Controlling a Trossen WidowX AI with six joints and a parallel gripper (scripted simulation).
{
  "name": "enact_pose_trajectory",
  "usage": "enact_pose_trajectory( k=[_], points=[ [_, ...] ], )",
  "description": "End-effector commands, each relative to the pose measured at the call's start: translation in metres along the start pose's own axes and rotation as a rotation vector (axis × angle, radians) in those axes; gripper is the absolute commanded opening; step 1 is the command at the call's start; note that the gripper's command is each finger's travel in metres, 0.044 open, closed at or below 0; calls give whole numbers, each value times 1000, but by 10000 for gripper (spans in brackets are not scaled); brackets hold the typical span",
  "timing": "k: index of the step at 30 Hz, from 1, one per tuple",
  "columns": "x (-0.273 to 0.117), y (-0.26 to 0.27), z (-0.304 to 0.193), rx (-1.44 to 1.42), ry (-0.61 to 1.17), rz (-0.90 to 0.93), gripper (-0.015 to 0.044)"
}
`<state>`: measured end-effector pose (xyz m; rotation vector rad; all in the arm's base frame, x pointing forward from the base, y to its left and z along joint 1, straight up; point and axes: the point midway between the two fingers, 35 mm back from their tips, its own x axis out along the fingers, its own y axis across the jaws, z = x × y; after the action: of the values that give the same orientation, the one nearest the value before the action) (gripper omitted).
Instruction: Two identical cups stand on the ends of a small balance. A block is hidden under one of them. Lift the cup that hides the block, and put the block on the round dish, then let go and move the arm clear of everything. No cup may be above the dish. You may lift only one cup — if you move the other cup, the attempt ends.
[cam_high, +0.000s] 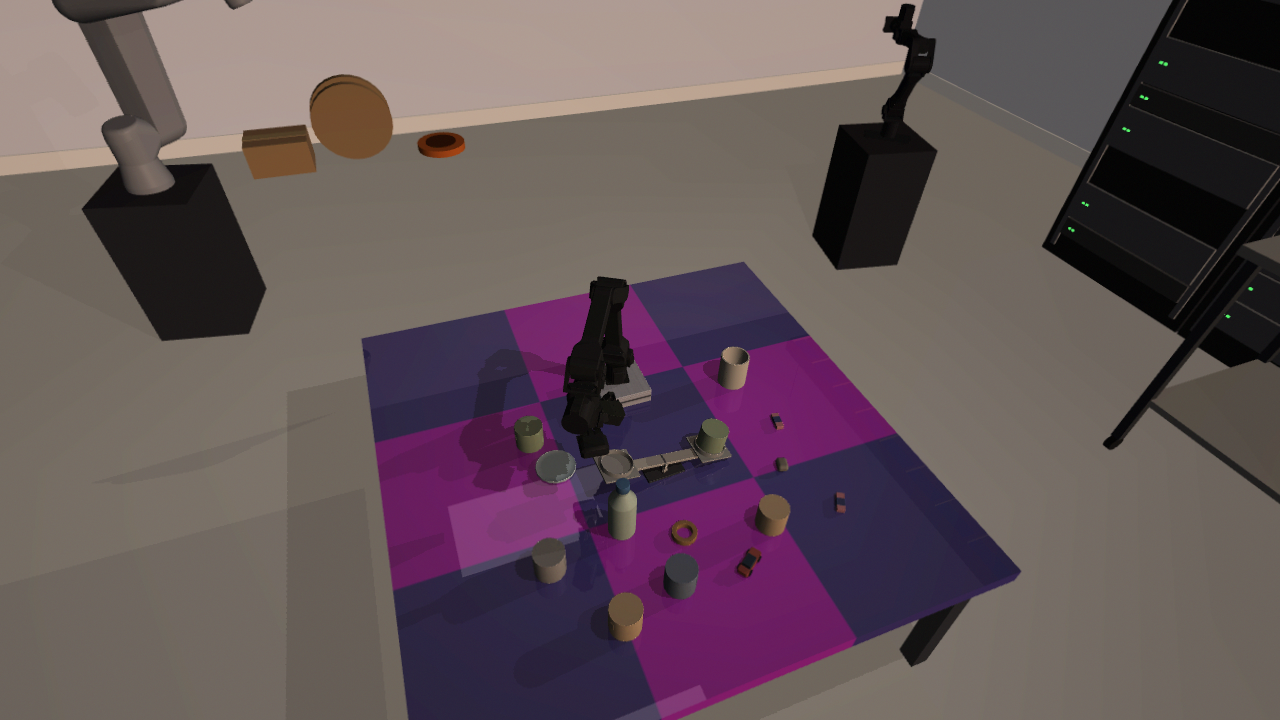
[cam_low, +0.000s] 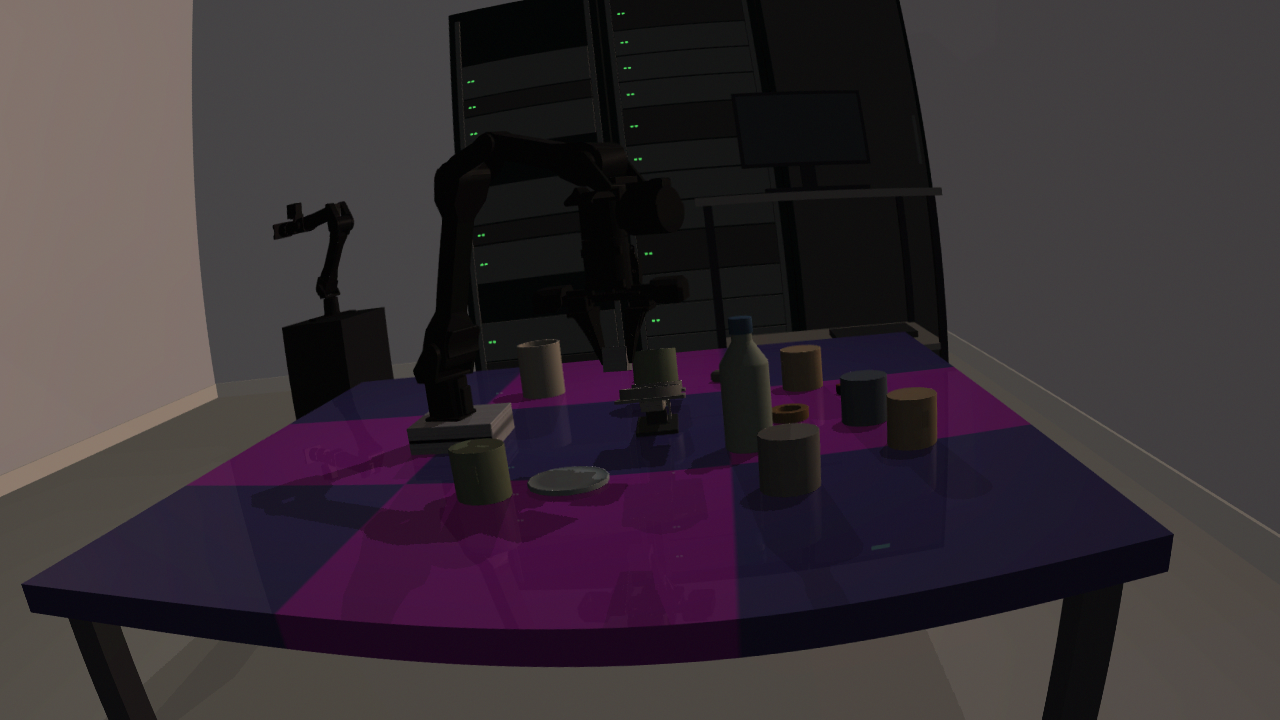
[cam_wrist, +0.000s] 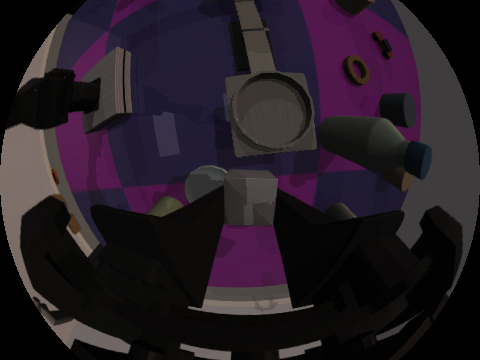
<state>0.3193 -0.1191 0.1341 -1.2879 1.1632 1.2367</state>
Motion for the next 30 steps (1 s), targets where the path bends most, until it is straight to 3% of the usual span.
enact_pose_trajectory(
  k=[1,30],
  points=[
    [6,6,-11,-4,5,-5,0],
    [67,62,-72,-6,6,2,0]
  ],
)
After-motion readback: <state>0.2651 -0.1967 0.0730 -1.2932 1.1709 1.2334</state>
